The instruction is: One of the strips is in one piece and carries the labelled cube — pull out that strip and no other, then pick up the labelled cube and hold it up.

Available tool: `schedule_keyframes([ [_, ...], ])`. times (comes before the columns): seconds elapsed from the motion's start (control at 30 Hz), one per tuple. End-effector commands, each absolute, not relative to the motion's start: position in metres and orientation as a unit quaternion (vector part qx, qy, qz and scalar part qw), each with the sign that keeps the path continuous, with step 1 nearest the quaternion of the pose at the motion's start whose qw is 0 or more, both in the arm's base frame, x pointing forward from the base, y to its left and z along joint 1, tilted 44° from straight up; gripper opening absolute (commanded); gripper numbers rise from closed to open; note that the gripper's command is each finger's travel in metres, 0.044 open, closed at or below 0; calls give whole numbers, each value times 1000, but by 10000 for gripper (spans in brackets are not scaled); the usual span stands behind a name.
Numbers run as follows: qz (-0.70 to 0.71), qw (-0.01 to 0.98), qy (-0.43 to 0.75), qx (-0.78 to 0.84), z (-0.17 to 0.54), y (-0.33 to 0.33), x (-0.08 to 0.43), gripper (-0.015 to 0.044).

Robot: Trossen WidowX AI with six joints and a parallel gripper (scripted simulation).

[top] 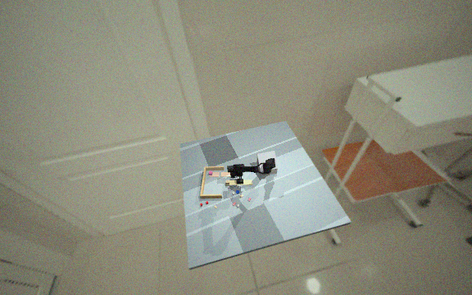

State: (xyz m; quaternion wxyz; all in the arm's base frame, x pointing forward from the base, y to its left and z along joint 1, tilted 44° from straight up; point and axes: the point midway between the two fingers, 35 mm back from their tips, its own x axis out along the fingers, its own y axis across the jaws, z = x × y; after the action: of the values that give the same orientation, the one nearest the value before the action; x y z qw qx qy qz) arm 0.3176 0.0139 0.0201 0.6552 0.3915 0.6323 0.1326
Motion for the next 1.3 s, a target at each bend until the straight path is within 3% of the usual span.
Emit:
schedule_keyframes([
  [0.0,135,656,632,390,20,8,332,440],
  [1.1,135,658,630,389,18,-36,430,440],
  [1.27,135,658,630,389,14,-33,431,309],
])
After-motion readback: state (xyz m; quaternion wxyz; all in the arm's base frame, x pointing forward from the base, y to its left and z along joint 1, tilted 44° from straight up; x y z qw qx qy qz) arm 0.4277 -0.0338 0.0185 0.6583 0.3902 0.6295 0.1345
